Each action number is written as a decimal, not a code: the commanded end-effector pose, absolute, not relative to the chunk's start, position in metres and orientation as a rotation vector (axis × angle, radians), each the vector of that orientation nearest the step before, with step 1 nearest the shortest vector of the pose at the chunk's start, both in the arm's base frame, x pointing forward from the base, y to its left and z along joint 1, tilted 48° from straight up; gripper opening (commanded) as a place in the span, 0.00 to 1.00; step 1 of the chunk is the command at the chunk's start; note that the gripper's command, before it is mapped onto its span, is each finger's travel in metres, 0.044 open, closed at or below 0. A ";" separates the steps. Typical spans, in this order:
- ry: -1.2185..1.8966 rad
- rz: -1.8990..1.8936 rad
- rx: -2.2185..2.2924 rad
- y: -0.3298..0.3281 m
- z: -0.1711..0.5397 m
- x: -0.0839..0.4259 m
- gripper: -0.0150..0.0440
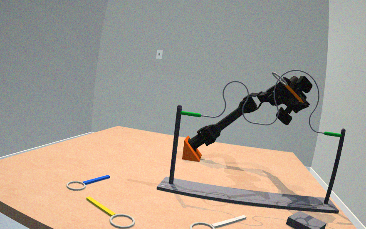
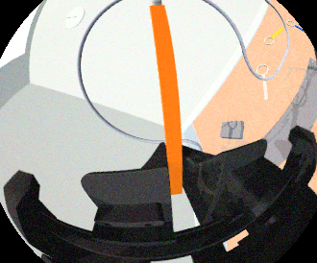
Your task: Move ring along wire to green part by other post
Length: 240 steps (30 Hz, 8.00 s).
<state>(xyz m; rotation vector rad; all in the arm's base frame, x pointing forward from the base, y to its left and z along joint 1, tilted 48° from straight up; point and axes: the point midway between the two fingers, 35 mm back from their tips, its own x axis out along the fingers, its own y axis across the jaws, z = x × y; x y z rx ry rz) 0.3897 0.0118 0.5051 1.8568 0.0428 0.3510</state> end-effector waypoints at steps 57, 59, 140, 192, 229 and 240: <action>-0.213 0.505 2.556 -0.008 0.529 0.387 0.00; -0.222 0.510 2.579 -0.009 0.530 0.387 0.00; 0.104 0.440 1.853 0.109 0.419 0.392 0.00; 0.375 0.187 0.918 0.071 0.261 0.383 0.00; 0.434 0.112 0.643 0.022 0.210 0.374 0.00; 0.478 0.053 0.411 -0.013 0.192 0.368 0.00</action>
